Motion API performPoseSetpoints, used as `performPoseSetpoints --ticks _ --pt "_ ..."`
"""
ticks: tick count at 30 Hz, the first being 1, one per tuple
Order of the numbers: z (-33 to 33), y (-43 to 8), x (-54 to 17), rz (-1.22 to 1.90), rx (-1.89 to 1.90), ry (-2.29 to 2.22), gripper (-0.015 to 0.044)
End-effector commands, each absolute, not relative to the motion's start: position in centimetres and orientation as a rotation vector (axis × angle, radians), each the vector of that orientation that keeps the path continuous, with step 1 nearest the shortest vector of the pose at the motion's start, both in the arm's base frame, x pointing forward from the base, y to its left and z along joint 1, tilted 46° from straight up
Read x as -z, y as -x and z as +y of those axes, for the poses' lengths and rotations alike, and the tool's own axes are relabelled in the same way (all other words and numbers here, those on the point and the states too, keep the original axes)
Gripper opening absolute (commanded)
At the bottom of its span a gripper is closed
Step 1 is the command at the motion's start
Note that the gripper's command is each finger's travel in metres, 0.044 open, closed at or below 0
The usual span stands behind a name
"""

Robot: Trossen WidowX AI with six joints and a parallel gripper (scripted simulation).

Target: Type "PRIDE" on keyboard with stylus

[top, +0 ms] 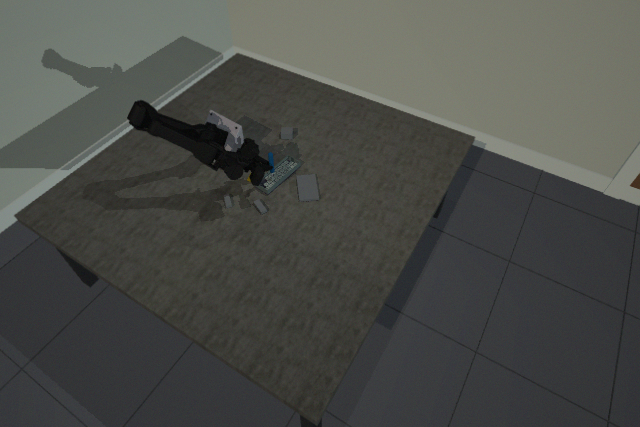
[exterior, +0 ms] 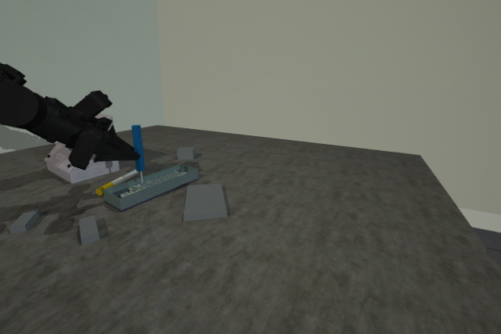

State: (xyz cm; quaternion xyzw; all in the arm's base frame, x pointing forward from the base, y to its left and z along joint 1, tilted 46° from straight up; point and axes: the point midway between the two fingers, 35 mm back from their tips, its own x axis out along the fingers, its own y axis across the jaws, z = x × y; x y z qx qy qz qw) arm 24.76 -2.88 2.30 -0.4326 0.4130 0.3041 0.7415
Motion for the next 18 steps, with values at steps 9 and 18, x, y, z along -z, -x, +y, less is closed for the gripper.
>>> performPoseSetpoints --ticks 9,18 --pt "-3.19 -24.72 -1.8 0.904 -0.674 0.946 0.0081" --pt "-3.56 -24.68 -1.45 0.904 -0.674 0.947 0.0081"
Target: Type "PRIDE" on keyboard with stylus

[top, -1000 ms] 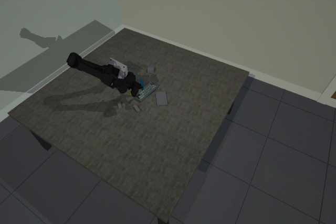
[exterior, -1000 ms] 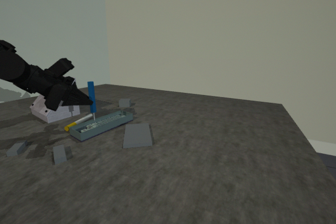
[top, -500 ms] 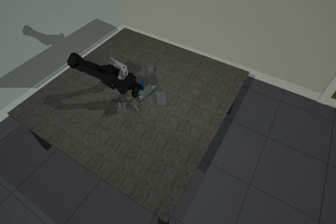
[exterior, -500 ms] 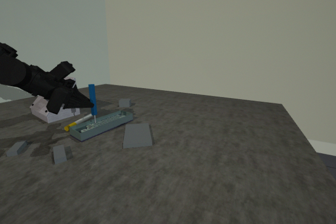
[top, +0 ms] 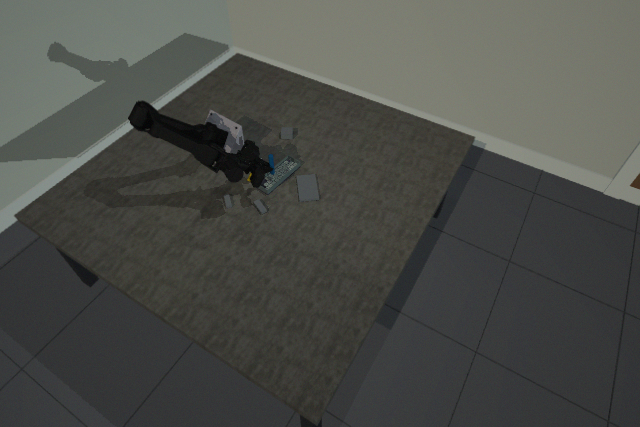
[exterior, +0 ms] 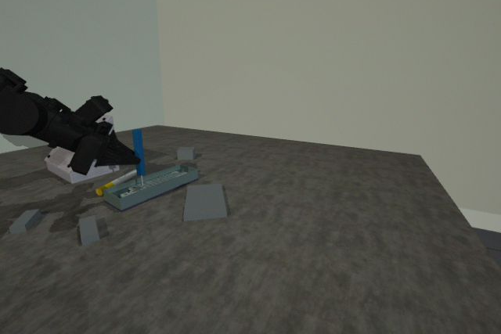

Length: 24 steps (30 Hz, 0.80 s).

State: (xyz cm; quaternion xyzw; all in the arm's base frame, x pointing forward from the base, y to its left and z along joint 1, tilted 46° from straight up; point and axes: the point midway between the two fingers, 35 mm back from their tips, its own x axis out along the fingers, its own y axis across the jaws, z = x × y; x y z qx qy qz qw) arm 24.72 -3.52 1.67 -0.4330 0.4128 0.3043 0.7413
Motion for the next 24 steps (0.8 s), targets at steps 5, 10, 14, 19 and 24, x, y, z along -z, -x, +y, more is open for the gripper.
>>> performPoseSetpoints --ticks 5,10,14,19,24 --pt "-3.73 -24.66 -1.29 0.904 -0.674 0.947 0.0081" --pt "-3.87 -24.65 -1.15 0.904 -0.674 0.947 0.0081" --pt "-3.99 -24.63 -1.04 0.904 -0.674 0.947 0.0081" --pt "-3.92 -24.64 -1.1 0.904 -0.674 0.947 0.0081" --pt "-3.78 -24.67 -1.23 0.904 -0.674 0.947 0.0081"
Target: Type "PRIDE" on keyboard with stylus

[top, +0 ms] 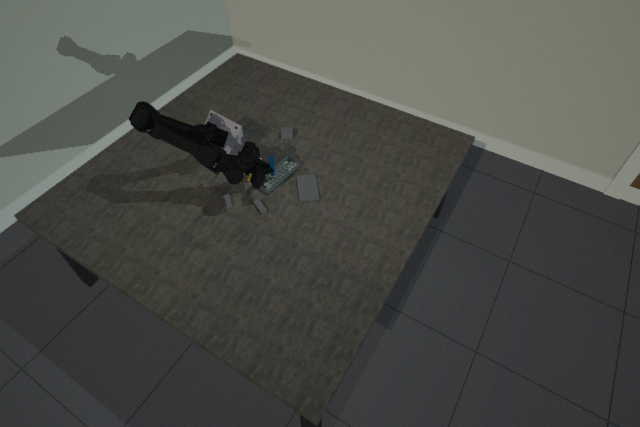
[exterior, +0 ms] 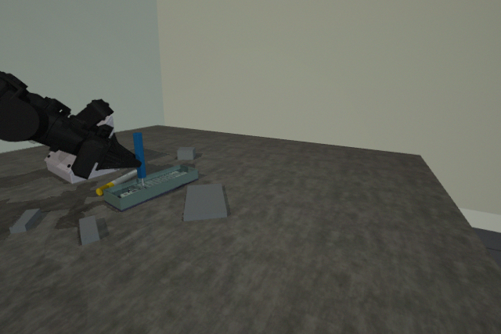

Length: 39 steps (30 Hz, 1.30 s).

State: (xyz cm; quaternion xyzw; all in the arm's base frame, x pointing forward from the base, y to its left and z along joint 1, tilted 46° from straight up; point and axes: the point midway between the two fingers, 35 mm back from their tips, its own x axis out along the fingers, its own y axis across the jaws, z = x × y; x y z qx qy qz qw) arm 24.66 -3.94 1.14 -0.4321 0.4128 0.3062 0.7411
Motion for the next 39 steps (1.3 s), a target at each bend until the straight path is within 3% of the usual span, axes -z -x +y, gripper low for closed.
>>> performPoseSetpoints --ticks 1,15,18,21,38,39 --pt "-3.6 -24.7 -1.4 0.904 -0.675 0.947 0.0081" --pt "-1.2 -24.9 -3.5 0.901 -0.682 0.945 0.0085" --pt "-1.2 -24.9 -3.5 0.901 -0.682 0.945 0.0065" --pt "-1.0 -24.9 -3.3 0.901 -0.681 0.944 0.0" --pt "-1.2 -24.9 -1.2 0.901 -0.676 0.943 0.0" --pt "-1.2 -24.9 -1.2 0.902 -0.676 0.943 0.0026"
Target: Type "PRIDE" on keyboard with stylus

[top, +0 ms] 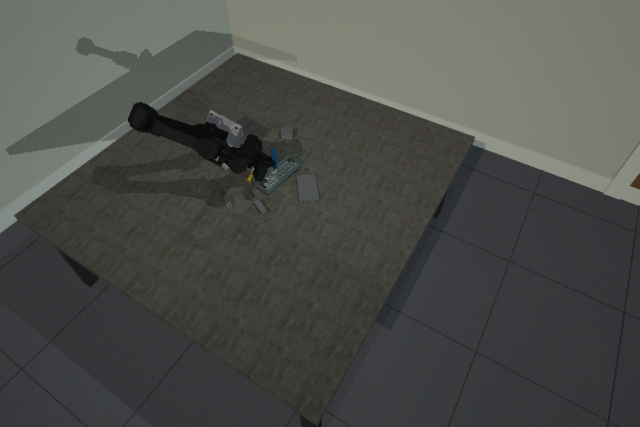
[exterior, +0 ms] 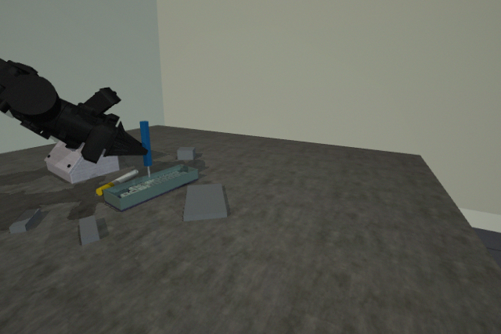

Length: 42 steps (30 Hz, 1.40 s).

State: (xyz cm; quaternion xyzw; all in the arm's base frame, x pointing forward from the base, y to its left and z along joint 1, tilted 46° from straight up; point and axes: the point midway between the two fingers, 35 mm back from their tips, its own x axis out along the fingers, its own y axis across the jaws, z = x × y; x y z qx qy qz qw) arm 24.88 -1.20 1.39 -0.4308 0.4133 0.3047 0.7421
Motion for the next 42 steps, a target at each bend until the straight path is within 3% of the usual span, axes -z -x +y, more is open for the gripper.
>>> performPoseSetpoints --ticks 1,3,42 --pt "-1.3 -24.9 -1.1 0.902 -0.676 0.944 0.0053" --pt "-1.3 -24.9 -1.0 0.902 -0.676 0.944 0.0081" --pt "-2.6 -24.8 0.2 0.903 -0.676 0.944 0.0081"
